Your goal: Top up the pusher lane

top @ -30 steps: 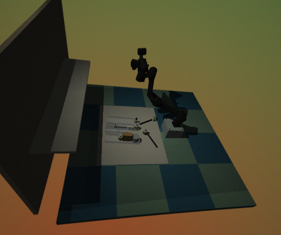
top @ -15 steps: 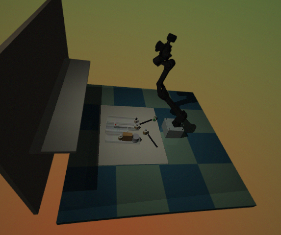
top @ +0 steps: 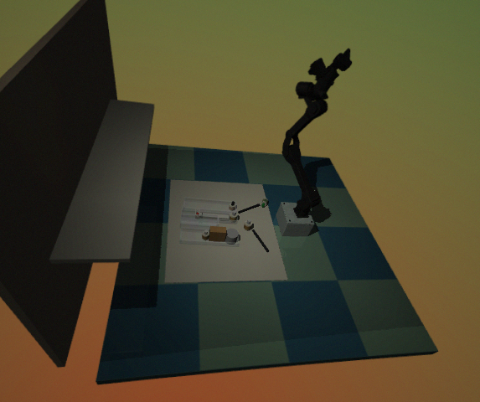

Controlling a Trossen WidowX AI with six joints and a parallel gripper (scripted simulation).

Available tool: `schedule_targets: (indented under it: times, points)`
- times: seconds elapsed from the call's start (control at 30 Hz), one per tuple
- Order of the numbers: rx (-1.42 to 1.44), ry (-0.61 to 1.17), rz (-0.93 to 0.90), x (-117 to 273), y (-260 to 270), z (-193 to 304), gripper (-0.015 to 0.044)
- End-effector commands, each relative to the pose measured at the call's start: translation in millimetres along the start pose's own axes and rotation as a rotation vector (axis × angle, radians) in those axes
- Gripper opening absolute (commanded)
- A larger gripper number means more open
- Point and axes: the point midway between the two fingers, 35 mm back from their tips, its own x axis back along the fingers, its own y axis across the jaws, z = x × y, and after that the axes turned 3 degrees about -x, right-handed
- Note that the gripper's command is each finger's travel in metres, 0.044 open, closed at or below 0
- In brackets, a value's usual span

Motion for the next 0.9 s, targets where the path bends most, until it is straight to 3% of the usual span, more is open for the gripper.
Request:
schedule_targets:
  times: [0.0,0.23,0.4,0.67,0.87]
  points:
    - [-0.022,0.093,0.173,-1,-56,51,0.0440]
    - [-0.019,0.242,0.457,27,-139,123,0.0440]
    - [-0.059,0.240,0.617,55,-174,144,0.0440]
    - [-0.009,0.398,0.973,147,-252,195,0.0440]
    - [0.043,0.512,1.260,240,-293,211,0.0440]
